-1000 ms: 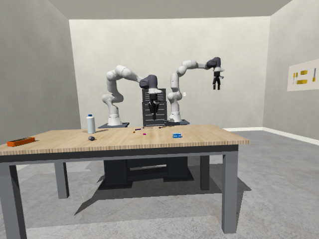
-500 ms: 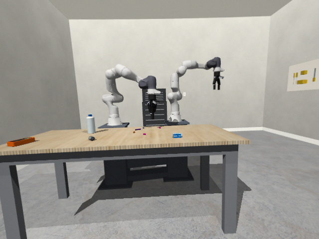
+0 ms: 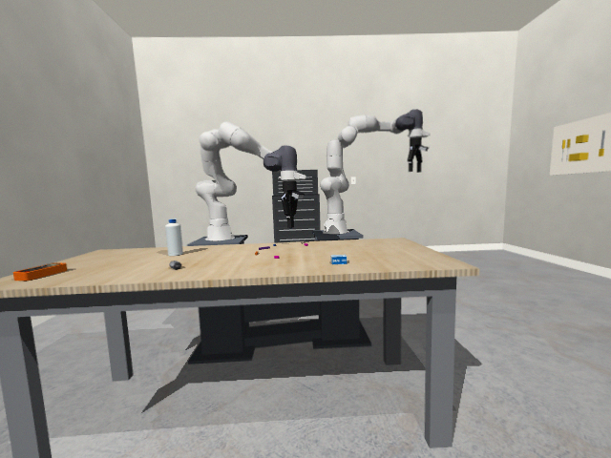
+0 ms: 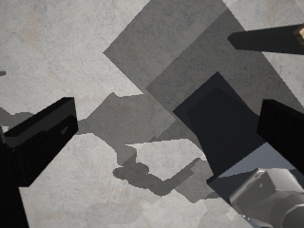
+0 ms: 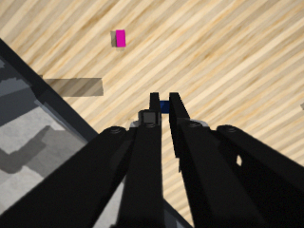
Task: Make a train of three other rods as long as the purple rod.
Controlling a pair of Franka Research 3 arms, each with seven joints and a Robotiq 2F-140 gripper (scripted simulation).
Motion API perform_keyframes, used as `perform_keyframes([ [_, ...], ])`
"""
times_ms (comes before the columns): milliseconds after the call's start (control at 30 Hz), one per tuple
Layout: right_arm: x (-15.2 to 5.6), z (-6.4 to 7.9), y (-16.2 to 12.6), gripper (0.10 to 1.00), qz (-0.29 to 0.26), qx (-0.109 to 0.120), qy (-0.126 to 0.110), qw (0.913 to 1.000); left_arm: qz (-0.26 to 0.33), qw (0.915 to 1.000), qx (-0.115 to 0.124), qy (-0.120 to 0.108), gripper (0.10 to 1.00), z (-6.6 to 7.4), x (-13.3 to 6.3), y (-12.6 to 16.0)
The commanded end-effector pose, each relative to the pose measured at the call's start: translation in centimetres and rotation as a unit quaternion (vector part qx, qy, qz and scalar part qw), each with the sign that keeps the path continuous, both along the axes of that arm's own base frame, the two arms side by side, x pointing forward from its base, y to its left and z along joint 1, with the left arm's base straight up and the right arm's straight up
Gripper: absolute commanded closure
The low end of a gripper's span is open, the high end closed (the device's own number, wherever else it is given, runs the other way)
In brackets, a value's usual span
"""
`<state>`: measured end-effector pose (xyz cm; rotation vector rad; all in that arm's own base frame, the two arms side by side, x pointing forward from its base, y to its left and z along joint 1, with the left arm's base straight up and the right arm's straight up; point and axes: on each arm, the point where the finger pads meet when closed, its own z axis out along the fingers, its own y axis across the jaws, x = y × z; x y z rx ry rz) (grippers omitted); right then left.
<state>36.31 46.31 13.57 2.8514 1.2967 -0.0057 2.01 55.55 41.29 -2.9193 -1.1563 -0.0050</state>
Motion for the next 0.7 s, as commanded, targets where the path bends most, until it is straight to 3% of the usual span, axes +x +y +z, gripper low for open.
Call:
perform_keyframes([
  [0,0.0,0.0,0.2,0.974,0.025,0.004,-0.001,0.9997,-0.002,1.0000,-0.001,0.001,0.098,0.0,-0.1,-0.1],
  [400,0.0,-0.3,0.2,0.974,0.025,0.005,0.000,0.9997,-0.002,1.0000,-0.001,0.001,0.098,0.0,-0.1,-0.1],
  [667,0.0,-2.9,0.1,0.974,0.025,0.005,0.000,0.9997,-0.002,1.0000,-0.001,0.001,0.098,0.0,-0.1,-0.1],
])
